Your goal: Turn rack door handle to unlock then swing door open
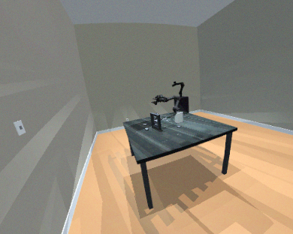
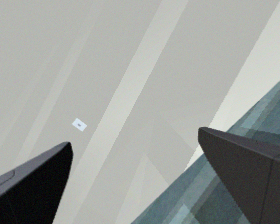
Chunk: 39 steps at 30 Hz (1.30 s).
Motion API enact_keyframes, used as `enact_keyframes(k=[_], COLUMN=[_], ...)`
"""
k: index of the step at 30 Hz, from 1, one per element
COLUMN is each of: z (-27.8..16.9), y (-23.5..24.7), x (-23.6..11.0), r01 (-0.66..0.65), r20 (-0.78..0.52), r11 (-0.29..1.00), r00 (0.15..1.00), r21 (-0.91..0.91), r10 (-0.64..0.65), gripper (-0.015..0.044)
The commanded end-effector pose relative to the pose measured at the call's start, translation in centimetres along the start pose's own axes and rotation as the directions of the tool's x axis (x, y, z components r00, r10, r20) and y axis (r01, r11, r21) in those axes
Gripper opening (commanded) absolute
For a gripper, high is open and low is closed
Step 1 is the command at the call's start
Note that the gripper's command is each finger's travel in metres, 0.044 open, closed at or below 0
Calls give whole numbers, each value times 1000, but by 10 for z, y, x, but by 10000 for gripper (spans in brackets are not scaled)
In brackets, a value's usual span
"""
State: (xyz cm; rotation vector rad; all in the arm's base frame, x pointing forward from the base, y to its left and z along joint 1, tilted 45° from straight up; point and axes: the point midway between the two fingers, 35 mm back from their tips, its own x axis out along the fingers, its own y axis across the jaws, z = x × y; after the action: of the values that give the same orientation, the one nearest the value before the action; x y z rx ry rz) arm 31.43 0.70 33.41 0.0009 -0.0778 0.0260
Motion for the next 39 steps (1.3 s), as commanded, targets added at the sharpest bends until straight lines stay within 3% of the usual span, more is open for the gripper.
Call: enact_keyframes(k=[1,4,18,39], z=[-1,-10,-72,-152], y=[0,0,5,12], x=[1,9,41,45], r01=[1,15,101,145], r20=[-5,-71,-445,-814], r11=[1000,1000,995,961], r00=[1000,997,891,512], r21=[1,12,-6,-234], r10=[-1,-14,-93,-275], gripper=[374,297,297,297])
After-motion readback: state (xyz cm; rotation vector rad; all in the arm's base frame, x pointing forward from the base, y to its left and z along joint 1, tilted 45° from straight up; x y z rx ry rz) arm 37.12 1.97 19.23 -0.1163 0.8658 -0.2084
